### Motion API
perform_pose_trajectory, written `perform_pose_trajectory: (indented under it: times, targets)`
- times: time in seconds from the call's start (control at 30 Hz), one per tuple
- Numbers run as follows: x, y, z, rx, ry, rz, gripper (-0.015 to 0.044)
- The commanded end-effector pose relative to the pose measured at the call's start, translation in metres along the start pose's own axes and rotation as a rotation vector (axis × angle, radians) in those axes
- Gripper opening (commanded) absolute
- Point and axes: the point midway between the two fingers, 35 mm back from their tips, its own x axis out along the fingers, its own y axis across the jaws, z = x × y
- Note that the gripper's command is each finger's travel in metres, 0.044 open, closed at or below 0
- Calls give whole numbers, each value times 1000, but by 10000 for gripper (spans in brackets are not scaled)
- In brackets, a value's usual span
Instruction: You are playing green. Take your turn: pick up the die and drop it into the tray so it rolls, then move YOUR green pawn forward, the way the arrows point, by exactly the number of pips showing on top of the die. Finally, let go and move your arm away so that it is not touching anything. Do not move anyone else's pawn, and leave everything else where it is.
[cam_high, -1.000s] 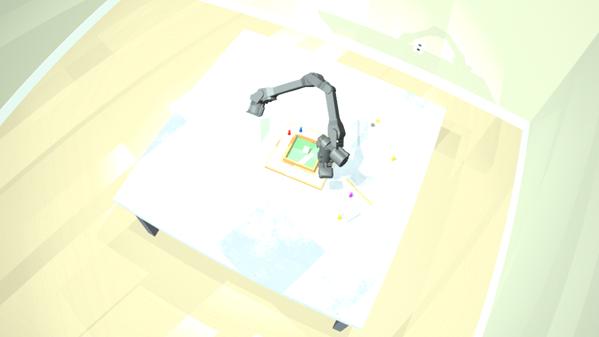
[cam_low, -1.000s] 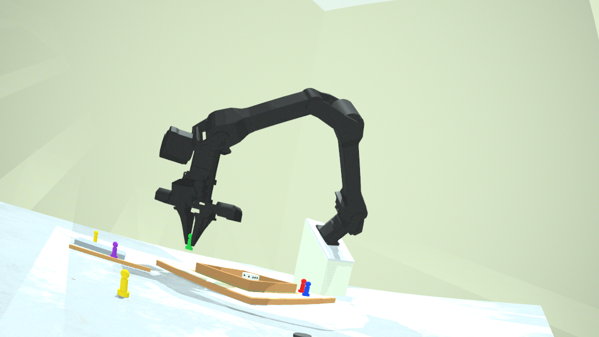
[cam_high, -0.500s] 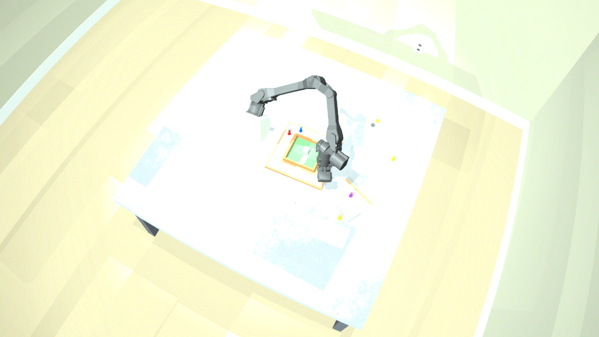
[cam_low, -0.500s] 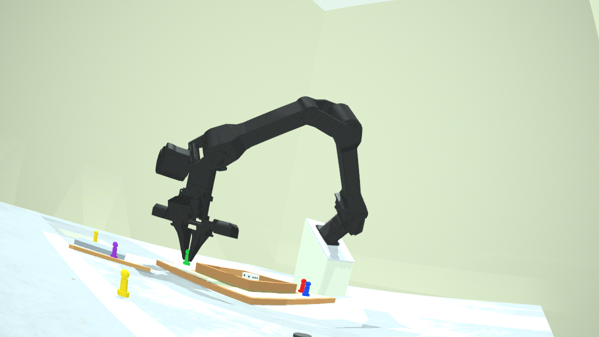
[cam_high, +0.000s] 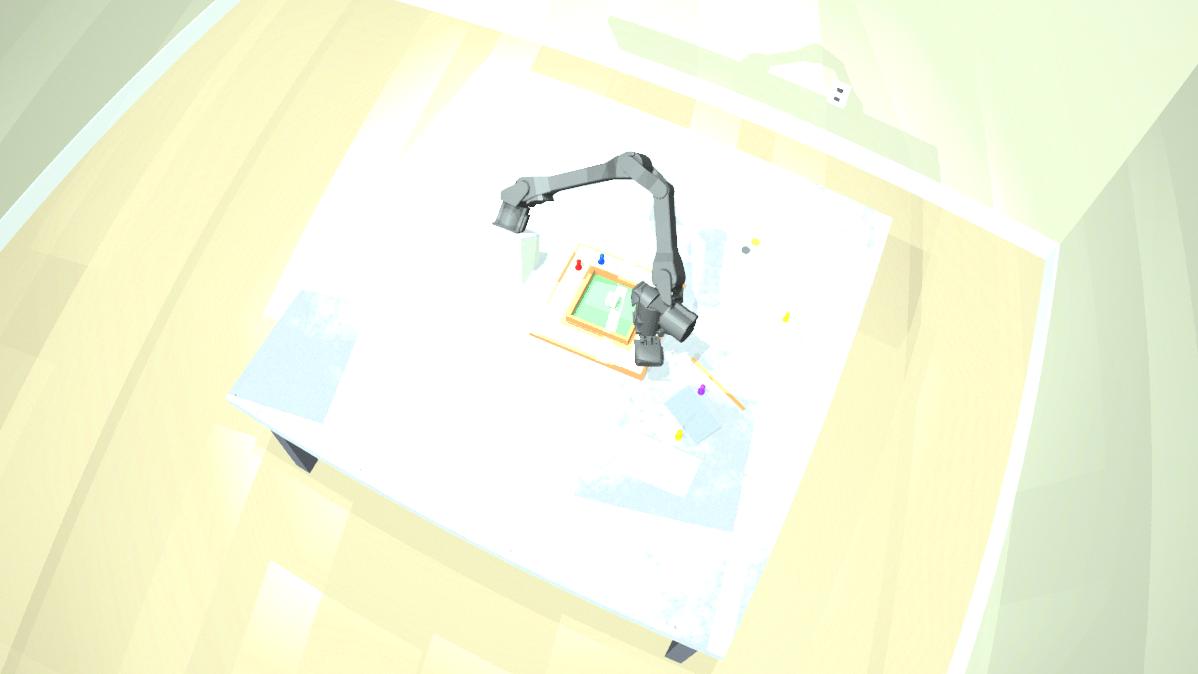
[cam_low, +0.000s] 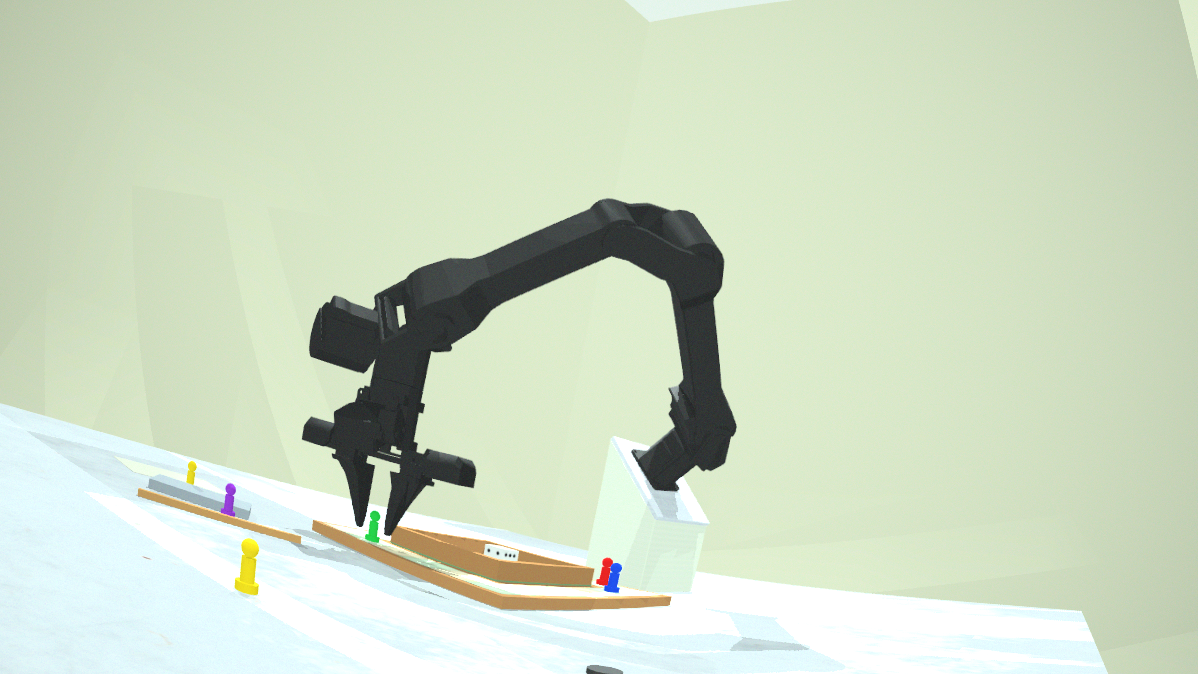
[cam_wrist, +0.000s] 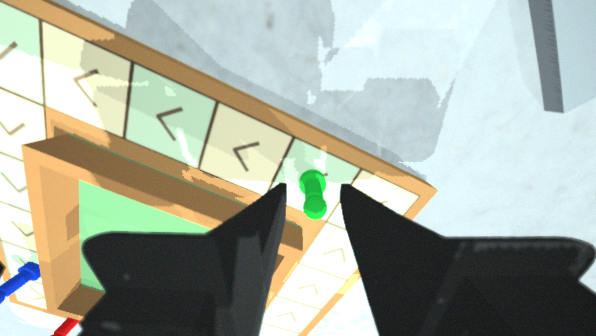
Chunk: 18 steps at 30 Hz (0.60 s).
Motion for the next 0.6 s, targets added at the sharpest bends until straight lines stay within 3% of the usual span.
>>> perform_pose_trajectory:
  times: [0.0, 0.17, 0.27, 0.37, 0.57]
  targets:
    - [0, 0, 0, -2, 0, -1, 236]
    - [-47, -1, 0, 6, 2, 2, 368]
    - [-50, -1, 0, 6, 2, 3, 440]
    - [-57, 3, -6, 25, 2, 0, 440]
    - [-105, 48, -63, 196, 9, -13, 440]
